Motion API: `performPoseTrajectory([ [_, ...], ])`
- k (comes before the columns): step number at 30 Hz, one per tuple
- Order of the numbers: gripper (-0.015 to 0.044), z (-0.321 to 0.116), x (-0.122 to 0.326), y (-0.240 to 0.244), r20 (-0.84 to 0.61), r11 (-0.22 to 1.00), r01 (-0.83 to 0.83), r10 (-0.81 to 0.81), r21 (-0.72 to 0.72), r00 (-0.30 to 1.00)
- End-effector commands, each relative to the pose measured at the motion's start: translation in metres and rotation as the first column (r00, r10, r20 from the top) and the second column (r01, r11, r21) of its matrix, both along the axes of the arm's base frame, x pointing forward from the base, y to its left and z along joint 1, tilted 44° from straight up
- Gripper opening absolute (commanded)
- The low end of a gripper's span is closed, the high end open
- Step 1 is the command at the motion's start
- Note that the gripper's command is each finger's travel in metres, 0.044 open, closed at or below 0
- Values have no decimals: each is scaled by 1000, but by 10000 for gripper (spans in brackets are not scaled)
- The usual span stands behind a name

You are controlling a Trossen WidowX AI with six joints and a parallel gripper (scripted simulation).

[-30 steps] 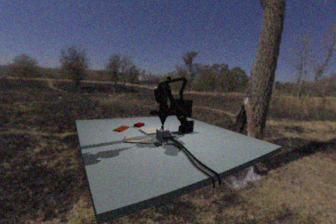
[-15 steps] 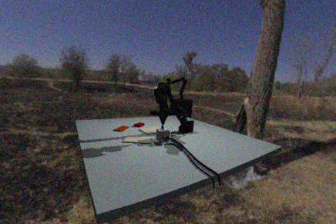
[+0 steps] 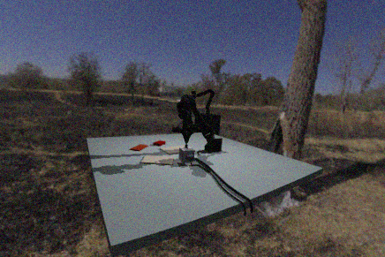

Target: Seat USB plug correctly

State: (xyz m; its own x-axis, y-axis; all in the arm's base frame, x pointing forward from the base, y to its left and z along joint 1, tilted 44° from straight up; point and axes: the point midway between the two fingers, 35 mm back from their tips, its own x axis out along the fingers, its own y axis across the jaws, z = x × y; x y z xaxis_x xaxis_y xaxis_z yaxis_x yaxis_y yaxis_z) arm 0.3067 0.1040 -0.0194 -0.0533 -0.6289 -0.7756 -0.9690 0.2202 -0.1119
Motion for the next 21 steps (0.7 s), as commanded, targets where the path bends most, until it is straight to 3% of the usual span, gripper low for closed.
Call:
performPoseTrajectory([
  [1, 0, 1, 1, 0, 2, 1000, -5, 5, 0, 1000],
  [21, 0, -1, 1, -2, 2, 1000, -5, 5, 0, 1000],
])
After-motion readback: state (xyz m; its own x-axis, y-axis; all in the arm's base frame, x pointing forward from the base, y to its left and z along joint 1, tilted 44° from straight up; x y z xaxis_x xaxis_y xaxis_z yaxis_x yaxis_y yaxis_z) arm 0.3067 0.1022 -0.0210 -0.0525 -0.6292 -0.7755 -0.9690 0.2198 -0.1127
